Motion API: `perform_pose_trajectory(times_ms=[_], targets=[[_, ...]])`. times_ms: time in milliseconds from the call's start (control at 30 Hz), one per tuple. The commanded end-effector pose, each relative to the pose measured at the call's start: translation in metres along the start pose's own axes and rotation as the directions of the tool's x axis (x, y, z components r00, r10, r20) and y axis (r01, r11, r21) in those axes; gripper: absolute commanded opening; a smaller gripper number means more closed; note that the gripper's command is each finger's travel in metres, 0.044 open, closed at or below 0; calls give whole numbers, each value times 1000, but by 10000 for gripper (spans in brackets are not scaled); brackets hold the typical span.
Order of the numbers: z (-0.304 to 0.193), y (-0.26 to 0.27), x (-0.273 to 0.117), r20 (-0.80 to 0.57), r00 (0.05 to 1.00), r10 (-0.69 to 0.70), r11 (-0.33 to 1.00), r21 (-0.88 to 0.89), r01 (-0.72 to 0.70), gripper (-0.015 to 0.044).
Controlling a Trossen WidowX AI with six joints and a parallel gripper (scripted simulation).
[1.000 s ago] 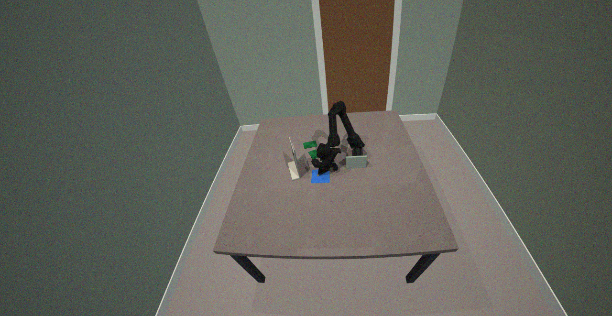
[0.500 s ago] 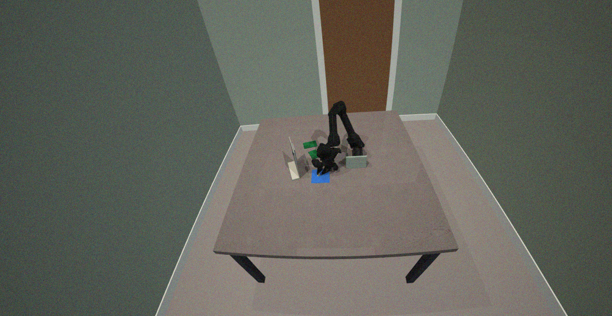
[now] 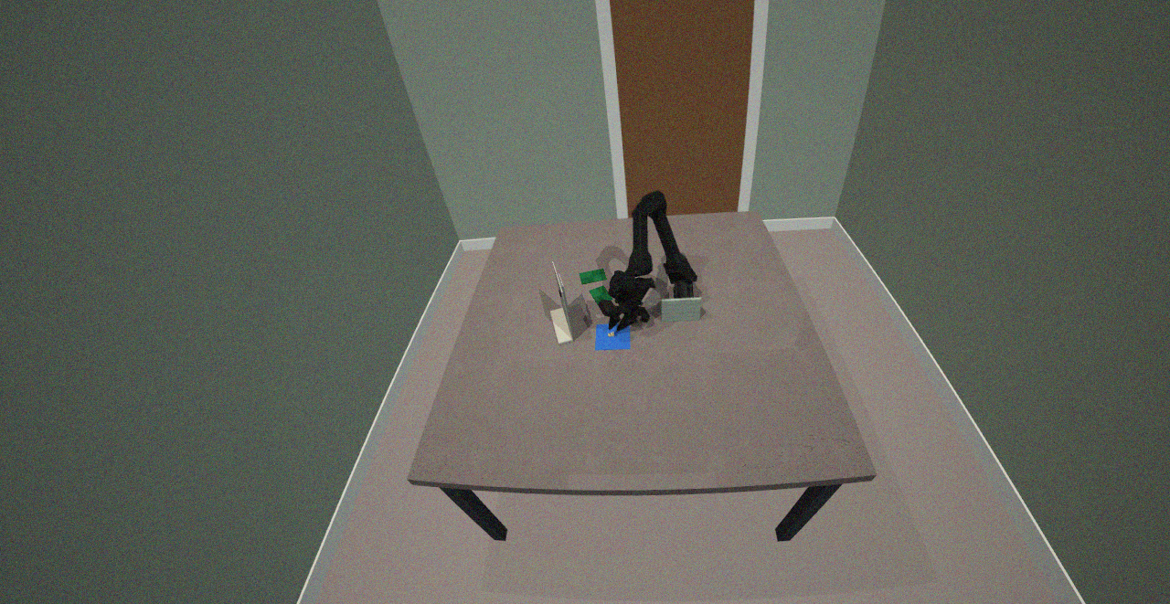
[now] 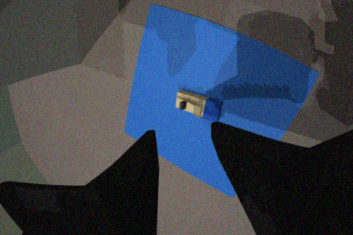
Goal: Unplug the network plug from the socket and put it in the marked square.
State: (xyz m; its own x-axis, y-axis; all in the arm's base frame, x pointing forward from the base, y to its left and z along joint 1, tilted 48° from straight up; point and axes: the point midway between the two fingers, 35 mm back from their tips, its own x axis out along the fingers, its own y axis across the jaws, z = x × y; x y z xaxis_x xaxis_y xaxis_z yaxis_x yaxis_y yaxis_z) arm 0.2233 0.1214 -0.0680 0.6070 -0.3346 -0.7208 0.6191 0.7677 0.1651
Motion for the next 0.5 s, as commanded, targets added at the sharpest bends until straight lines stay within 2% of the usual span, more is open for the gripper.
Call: perform_pose_trajectory(times_ms=[0,467], targets=[[0,1,-6,2,1000,2,1000,4,-2,156],[-1,10,-20,-1,1000,2,1000,3,-2,156]])
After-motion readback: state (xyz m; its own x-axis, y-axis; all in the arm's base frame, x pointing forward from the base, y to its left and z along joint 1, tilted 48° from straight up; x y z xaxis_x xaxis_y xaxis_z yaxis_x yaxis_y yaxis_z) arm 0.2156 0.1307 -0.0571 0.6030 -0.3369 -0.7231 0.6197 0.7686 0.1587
